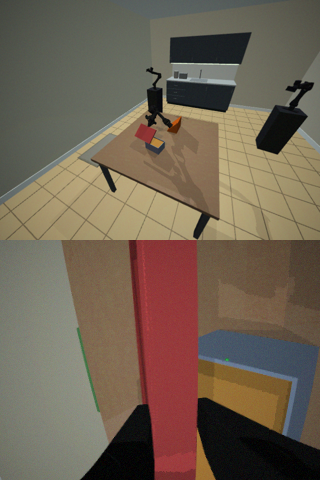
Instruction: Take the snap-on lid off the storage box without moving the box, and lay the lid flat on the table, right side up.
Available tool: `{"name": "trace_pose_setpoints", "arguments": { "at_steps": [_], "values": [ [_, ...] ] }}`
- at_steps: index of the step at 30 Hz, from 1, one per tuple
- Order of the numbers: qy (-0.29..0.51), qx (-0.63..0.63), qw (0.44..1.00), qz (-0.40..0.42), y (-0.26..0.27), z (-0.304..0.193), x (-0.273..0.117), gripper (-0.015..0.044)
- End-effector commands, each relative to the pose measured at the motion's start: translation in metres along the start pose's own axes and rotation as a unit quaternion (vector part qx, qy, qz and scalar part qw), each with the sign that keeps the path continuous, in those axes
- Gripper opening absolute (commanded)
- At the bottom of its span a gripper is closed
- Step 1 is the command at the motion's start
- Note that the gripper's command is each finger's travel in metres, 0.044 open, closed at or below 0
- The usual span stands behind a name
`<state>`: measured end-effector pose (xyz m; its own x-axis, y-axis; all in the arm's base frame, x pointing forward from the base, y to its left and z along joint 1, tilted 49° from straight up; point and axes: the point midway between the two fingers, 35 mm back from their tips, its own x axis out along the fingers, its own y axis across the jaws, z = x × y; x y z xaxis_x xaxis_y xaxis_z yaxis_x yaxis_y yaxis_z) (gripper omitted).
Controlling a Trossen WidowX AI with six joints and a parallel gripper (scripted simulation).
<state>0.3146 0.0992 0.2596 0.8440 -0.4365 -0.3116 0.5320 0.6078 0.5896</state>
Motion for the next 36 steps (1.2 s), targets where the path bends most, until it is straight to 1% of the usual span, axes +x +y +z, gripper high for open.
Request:
{"name": "trace_pose_setpoints", "arguments": {
  "at_steps": [1,36],
  "values": [
    [0.004,0.005,1.000,0.006,0.002,0.011,-0.004,0.0000],
    [0.004,0.004,1.000,0.006,-0.005,0.080,-0.010,0.0000]
  ]
}}
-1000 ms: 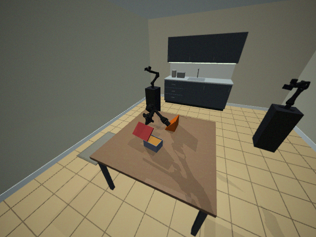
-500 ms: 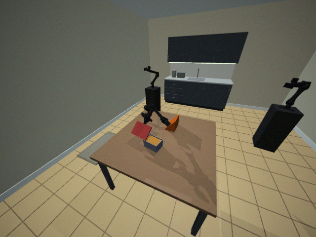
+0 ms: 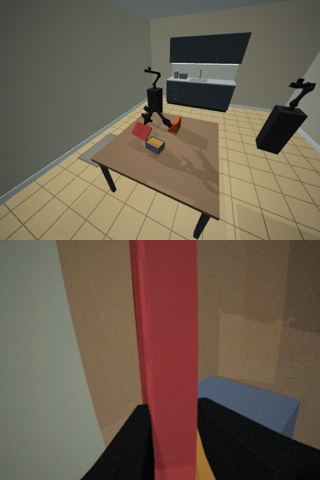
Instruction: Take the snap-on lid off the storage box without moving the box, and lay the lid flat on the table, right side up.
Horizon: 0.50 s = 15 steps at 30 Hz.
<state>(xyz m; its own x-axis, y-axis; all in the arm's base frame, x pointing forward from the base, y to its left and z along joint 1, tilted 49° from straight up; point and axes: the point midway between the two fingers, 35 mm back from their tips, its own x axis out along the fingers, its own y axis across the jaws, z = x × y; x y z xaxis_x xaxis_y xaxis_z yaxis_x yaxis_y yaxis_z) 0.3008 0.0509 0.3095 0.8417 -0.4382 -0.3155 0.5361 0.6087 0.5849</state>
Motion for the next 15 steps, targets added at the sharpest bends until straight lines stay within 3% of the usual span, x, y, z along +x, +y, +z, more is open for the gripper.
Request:
{"name": "trace_pose_setpoints", "arguments": {
  "at_steps": [1,15],
  "values": [
    [0.003,0.006,1.000,0.008,0.002,0.012,-0.004,0.0000],
    [0.003,0.006,1.000,0.008,-0.001,0.040,-0.007,0.0000]
  ]
}}
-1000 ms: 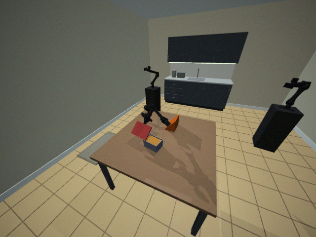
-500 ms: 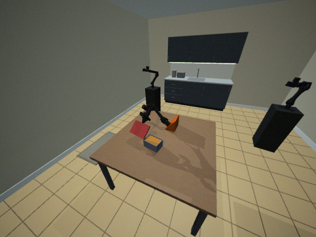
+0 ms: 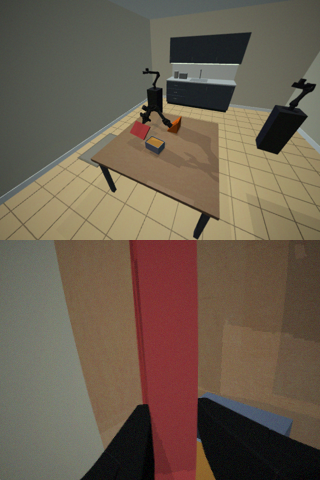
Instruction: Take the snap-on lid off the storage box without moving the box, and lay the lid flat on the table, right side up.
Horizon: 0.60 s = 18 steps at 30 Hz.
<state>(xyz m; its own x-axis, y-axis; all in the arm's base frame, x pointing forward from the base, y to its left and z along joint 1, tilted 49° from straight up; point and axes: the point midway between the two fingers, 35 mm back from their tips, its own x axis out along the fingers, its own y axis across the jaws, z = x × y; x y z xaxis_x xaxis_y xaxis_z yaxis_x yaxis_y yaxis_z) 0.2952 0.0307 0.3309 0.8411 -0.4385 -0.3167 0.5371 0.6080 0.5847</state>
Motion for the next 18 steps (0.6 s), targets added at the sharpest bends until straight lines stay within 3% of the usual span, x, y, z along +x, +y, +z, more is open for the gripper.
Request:
{"name": "trace_pose_setpoints", "arguments": {
  "at_steps": [1,18],
  "values": [
    [0.002,0.006,1.000,0.009,0.001,0.012,-0.005,0.0000],
    [0.002,0.006,1.000,0.009,-0.002,0.043,-0.008,0.0000]
  ]
}}
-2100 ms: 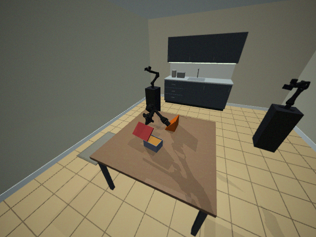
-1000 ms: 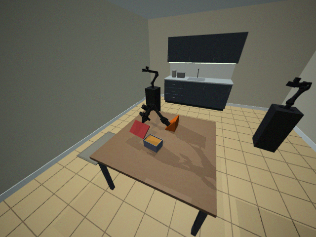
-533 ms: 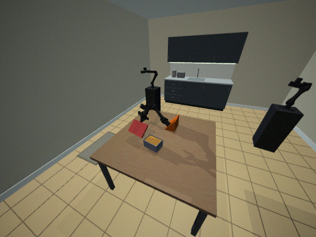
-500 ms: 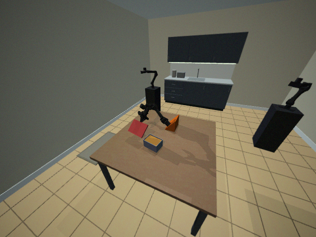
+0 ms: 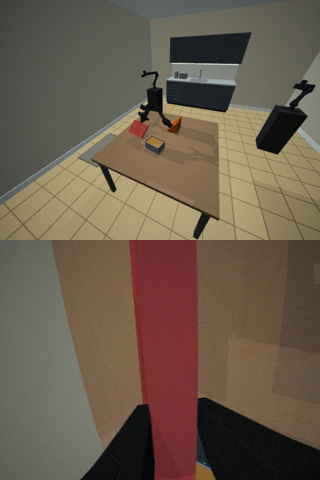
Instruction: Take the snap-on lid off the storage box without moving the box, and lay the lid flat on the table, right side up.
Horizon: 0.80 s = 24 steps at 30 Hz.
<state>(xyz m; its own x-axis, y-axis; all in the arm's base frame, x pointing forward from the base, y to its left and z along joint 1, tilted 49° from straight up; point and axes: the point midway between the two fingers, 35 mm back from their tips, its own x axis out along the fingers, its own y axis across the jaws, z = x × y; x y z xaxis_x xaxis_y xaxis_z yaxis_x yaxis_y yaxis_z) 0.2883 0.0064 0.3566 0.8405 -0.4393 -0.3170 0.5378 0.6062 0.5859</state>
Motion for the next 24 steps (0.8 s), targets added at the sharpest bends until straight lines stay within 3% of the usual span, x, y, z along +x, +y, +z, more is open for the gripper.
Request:
{"name": "trace_pose_setpoints", "arguments": {
  "at_steps": [1,24],
  "values": [
    [0.002,0.005,1.000,0.010,0.002,0.007,-0.005,0.0000],
    [0.002,0.005,1.000,0.010,-0.013,0.002,0.010,0.0000]
  ]
}}
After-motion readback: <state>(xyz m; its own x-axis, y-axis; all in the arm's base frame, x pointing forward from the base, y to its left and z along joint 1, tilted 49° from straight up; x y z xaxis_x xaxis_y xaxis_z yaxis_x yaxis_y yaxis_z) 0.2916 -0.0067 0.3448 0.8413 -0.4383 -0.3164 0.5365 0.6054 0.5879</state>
